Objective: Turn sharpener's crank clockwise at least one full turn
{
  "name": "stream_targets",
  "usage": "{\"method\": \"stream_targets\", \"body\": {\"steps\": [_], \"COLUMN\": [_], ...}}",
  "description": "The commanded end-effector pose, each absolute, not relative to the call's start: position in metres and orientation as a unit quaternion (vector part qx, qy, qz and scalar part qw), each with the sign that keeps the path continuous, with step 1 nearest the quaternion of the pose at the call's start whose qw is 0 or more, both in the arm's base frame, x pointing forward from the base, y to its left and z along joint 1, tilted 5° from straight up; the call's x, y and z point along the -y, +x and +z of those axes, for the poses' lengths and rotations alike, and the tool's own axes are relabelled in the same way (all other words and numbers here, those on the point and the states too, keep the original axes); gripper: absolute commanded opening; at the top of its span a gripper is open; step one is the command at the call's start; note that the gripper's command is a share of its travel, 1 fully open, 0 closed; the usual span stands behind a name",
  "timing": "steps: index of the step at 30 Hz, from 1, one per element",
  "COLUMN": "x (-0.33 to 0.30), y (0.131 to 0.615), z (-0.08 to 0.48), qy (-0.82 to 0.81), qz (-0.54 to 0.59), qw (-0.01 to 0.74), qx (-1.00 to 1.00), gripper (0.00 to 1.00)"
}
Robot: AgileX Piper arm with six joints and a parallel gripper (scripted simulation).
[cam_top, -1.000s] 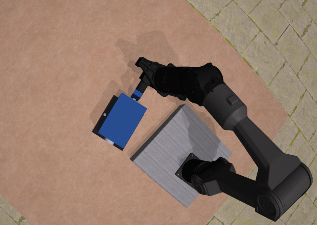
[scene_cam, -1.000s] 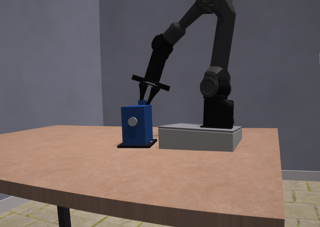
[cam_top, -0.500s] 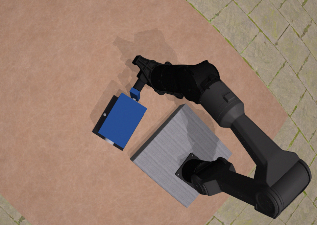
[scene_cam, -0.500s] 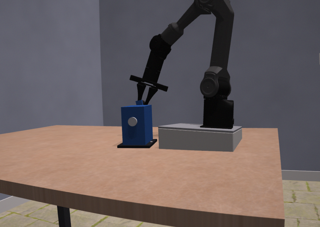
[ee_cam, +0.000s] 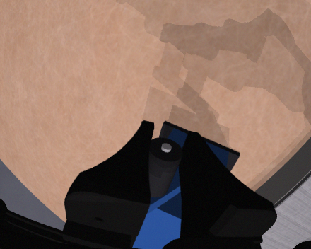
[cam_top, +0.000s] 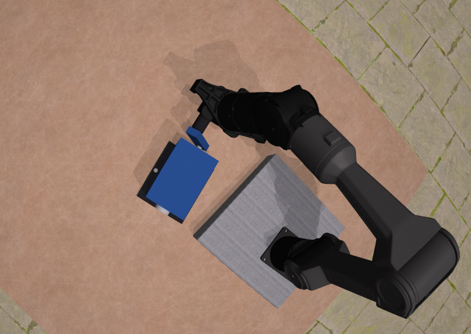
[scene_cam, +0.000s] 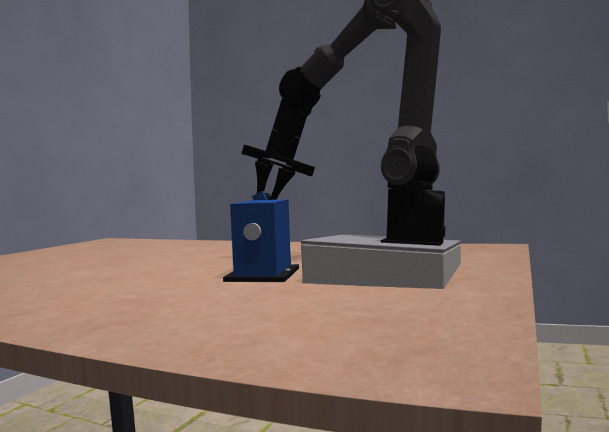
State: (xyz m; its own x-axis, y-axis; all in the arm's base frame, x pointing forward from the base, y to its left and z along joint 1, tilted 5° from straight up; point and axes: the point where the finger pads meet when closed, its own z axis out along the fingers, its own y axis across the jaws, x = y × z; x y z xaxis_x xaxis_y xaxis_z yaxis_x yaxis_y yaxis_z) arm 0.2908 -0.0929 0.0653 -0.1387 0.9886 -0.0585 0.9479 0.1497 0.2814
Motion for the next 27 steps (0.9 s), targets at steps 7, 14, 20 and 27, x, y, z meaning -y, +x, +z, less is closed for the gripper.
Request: {"method": "stream_targets", "body": {"steps": [7,14,20,27], "x": [0.092,0.092,0.092,0.091], "y": [0.299,0.303,0.307,0.311], "z": [0.061,0.058,0.053,0.047], "qy": [0.646,0.646,0.646,0.646], "qz": [0.089,0.089,0.089,0.089], "qw": [0.116,0.116,0.116,0.116], "qx": [-0.749,-0.749,-0.749,-0.749], "gripper": [0.20,0.20,0.20,0.20]}}
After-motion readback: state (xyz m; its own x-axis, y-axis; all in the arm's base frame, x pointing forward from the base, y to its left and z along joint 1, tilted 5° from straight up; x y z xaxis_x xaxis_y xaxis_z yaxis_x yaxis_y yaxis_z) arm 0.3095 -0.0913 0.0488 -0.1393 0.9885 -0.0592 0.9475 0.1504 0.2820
